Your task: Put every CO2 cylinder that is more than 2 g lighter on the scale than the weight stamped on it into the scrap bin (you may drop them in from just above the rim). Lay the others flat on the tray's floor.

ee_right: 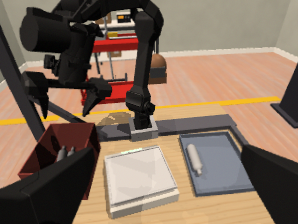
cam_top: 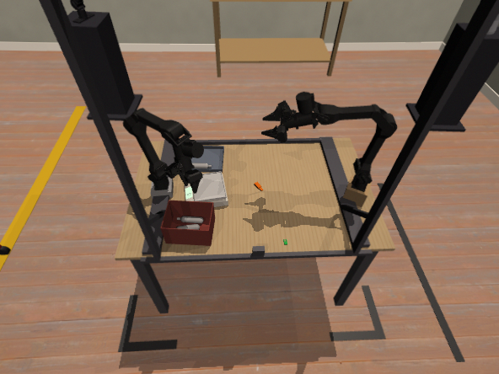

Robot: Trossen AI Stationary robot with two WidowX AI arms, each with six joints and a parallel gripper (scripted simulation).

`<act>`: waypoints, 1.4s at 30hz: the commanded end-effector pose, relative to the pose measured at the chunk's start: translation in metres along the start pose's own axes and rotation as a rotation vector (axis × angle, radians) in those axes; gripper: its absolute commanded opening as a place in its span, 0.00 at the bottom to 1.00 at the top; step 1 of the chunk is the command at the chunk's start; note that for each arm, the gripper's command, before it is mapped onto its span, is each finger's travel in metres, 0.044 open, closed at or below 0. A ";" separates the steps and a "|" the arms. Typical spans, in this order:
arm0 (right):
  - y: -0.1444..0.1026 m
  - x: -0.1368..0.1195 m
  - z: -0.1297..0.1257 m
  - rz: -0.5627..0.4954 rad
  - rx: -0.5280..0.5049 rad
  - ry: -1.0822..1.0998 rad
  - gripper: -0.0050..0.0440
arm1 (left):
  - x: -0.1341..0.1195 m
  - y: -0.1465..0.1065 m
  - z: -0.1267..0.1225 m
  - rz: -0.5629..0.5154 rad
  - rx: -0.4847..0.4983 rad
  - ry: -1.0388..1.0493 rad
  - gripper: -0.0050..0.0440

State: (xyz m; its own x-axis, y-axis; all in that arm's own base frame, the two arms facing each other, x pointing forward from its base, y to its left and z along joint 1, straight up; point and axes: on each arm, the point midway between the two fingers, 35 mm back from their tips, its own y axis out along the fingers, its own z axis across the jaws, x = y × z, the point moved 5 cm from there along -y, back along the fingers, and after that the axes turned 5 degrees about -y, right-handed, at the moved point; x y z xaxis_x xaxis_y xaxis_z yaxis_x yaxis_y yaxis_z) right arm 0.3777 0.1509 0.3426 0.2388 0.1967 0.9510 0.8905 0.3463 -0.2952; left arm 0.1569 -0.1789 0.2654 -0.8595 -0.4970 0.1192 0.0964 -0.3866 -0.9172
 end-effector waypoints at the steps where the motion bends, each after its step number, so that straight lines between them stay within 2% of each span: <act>1: -0.050 -0.006 -0.038 -0.125 -0.099 0.030 1.00 | -0.018 -0.015 -0.014 -0.023 0.138 -0.111 1.00; 5: -0.085 -0.025 -0.062 -0.194 -0.199 0.046 1.00 | -0.034 -0.026 -0.025 -0.036 0.259 -0.231 1.00; 7: -0.085 -0.025 -0.062 -0.194 -0.199 0.046 1.00 | -0.034 -0.026 -0.025 -0.036 0.259 -0.231 1.00; 12: -0.123 -0.050 -0.082 -0.271 -0.313 0.055 1.00 | -0.054 -0.039 -0.040 -0.054 0.431 -0.395 1.00; 17: -0.142 -0.066 -0.089 -0.310 -0.373 0.056 1.00 | -0.068 -0.048 -0.050 -0.068 0.555 -0.513 1.00; 22: -0.150 -0.073 -0.092 -0.328 -0.401 0.055 1.00 | -0.081 -0.055 -0.060 -0.082 0.687 -0.640 1.00; 24: -0.150 -0.073 -0.092 -0.328 -0.401 0.055 1.00 | -0.081 -0.055 -0.060 -0.082 0.687 -0.640 1.00; 36: -0.149 -0.072 -0.093 -0.328 -0.403 0.055 1.00 | -0.106 -0.067 -0.074 -0.117 0.955 -0.907 1.00; 42: -0.148 -0.072 -0.093 -0.326 -0.402 0.053 1.00 | -0.113 -0.071 -0.077 -0.118 1.035 -0.988 1.00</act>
State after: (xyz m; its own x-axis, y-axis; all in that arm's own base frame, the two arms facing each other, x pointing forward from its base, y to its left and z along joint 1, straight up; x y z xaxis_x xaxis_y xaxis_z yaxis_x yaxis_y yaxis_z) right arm 0.2661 0.0001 0.3199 -0.0473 0.0884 0.9950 0.9989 -0.0008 0.0476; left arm 0.2089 -0.0378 0.2881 -0.2558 -0.6083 0.7513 0.6978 -0.6541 -0.2919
